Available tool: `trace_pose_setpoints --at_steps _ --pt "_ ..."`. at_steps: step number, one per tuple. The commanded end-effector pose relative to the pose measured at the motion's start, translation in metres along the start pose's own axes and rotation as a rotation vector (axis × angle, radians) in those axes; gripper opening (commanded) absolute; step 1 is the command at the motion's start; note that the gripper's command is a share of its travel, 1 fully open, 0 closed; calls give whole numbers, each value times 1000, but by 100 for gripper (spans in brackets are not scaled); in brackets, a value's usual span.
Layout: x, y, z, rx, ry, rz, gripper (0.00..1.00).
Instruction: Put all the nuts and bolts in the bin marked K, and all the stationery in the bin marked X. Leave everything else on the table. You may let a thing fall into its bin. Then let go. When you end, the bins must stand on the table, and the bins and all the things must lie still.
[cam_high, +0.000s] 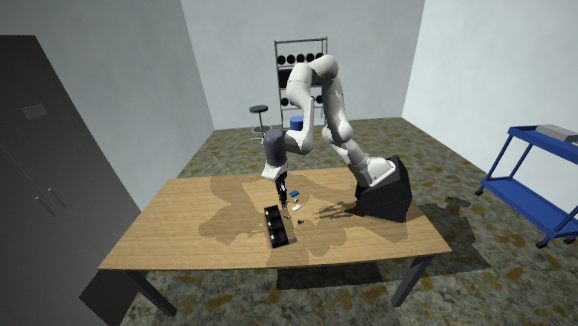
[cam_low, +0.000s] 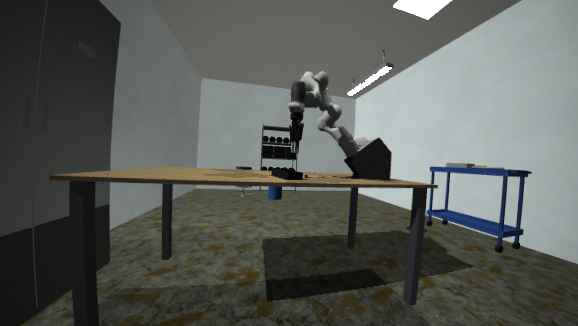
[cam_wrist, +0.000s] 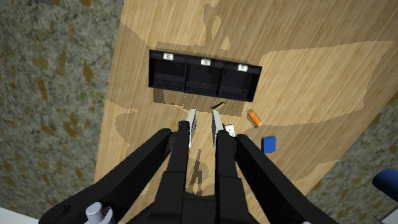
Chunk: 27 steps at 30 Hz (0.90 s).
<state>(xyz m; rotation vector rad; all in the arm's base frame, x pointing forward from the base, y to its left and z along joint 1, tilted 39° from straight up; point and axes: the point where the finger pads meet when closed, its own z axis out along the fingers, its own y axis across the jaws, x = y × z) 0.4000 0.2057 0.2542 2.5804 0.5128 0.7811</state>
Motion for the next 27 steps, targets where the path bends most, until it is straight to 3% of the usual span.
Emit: trace_pose_setpoints --at_steps 1,13,15,27 --pt "-9 14 8 12 12 -156 18" --pt "-66 85 50 -11 -8 -281 18" --pt "-66 85 50 -11 -8 -281 18" --pt "-120 153 88 -5 -30 -389 18"
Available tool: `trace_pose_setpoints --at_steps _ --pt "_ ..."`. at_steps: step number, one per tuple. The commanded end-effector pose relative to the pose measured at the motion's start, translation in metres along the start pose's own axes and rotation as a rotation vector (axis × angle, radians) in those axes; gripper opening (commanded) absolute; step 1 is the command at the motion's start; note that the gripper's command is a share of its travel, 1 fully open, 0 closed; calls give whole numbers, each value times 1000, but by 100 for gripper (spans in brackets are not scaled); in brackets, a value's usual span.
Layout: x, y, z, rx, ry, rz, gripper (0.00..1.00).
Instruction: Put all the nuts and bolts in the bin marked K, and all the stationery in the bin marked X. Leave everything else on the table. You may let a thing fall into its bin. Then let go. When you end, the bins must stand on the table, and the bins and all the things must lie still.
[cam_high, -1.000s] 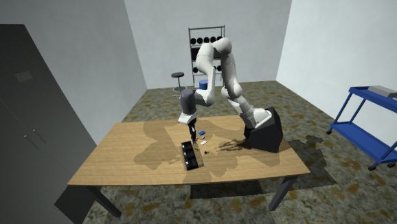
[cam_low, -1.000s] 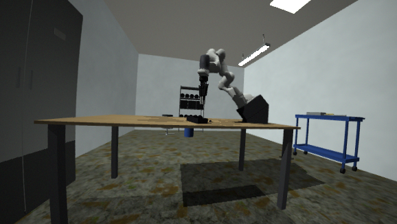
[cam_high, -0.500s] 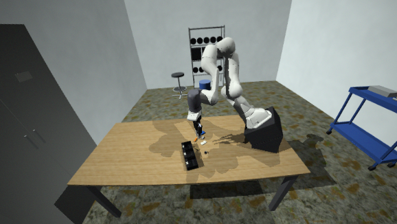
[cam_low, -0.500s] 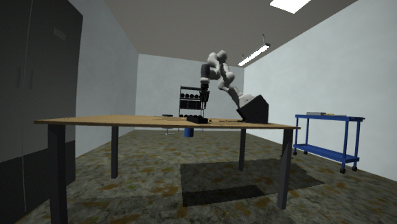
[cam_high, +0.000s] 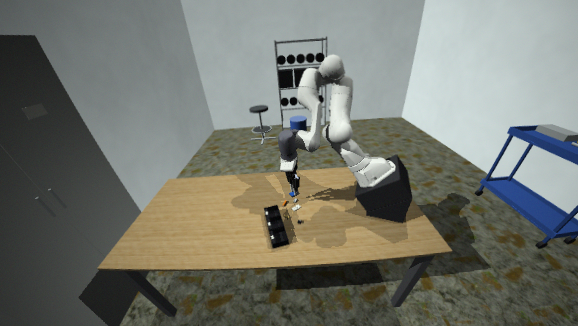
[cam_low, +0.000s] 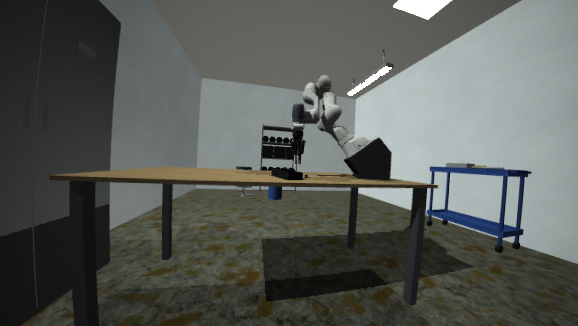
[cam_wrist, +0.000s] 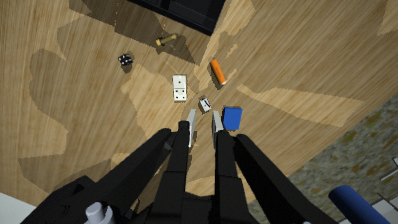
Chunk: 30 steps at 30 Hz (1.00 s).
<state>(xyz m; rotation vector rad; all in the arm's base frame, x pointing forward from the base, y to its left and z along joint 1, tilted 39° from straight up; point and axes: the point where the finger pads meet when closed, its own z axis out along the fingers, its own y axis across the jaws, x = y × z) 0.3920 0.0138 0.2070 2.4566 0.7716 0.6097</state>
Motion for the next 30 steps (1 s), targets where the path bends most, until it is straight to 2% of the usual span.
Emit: trace_pose_setpoints --at_steps 1,5,19,30 --pt "-10 12 7 8 37 -152 18" --pt "-10 12 7 13 35 -166 18" --pt "-11 10 7 38 87 -374 18" --pt "-12 10 7 29 126 -513 18"
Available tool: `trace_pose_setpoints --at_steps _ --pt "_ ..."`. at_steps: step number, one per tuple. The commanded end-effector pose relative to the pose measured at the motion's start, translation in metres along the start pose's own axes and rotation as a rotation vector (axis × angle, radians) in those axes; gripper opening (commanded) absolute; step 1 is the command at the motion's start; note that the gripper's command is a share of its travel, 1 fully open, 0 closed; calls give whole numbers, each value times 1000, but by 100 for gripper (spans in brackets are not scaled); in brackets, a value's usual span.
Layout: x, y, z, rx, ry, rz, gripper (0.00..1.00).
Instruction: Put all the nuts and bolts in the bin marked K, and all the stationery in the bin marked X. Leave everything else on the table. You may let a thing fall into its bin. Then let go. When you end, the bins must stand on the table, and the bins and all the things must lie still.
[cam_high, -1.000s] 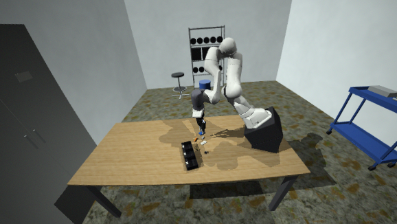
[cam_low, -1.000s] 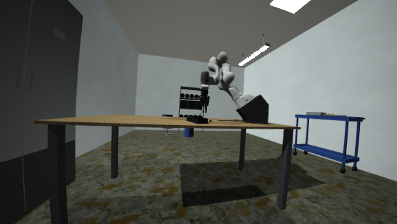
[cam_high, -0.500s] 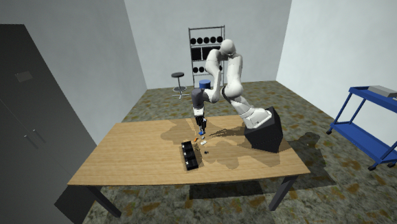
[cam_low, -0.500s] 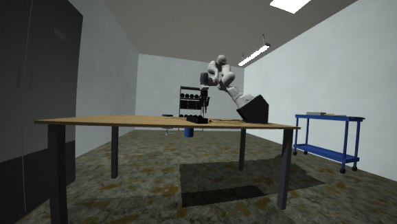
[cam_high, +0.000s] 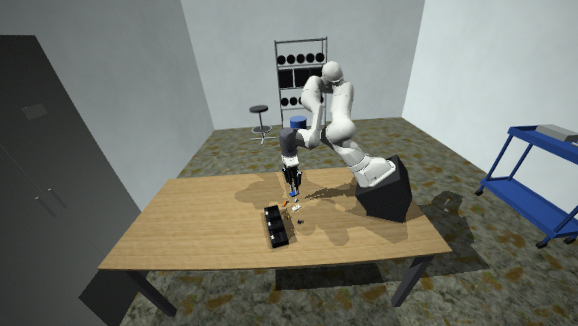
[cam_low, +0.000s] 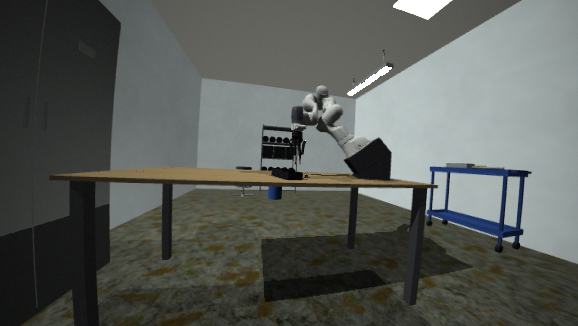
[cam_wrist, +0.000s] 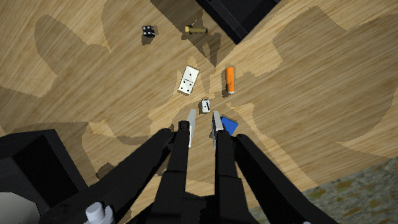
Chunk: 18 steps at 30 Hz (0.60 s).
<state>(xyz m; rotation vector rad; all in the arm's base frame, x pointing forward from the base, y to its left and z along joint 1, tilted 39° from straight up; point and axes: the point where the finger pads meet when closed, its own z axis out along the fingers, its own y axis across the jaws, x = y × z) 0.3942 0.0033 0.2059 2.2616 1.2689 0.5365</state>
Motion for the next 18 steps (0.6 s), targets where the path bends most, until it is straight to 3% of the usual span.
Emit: trace_pose_setpoints --at_steps 1,18 --pt "-7 -1 1 -38 41 -133 18" --pt "-8 -1 1 -38 41 -133 18"
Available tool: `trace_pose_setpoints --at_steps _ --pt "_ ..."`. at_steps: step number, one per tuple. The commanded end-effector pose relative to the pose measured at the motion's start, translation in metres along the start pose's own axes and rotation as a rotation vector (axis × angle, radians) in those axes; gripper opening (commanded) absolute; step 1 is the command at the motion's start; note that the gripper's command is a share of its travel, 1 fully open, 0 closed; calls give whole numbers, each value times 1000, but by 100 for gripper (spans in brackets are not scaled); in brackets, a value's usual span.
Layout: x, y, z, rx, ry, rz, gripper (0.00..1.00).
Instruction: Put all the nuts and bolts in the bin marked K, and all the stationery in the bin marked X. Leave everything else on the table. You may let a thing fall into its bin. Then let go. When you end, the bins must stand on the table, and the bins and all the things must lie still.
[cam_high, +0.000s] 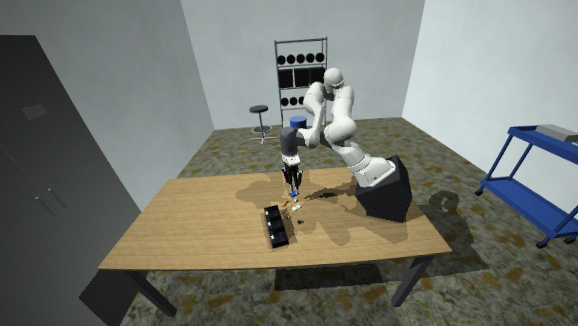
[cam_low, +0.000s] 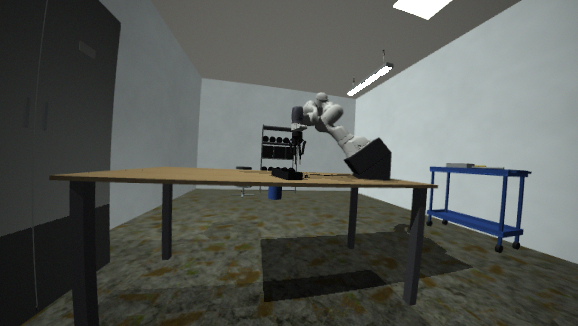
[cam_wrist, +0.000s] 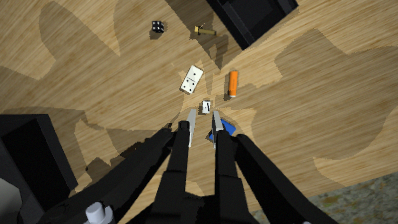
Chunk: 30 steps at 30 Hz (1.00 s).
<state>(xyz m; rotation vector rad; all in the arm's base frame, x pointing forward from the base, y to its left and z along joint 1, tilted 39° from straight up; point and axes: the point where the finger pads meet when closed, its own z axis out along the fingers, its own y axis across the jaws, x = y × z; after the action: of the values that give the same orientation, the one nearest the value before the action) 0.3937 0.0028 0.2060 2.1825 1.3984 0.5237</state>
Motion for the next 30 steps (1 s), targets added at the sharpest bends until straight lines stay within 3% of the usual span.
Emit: trace_pose_setpoints --at_steps 1,9,10,12,15,25,27,30 --pt "-8 -2 2 -45 13 -25 18" --pt "-8 -2 2 -45 13 -25 18" --pt "-1 0 1 -43 12 -24 18" --pt "-1 15 -4 -105 15 54 18" --pt "-1 39 -13 -107 15 56 18" --pt "-1 39 -13 -107 15 56 18" --pt "-1 54 -20 -198 29 95 18" --pt "-1 73 -28 -207 30 99 18"
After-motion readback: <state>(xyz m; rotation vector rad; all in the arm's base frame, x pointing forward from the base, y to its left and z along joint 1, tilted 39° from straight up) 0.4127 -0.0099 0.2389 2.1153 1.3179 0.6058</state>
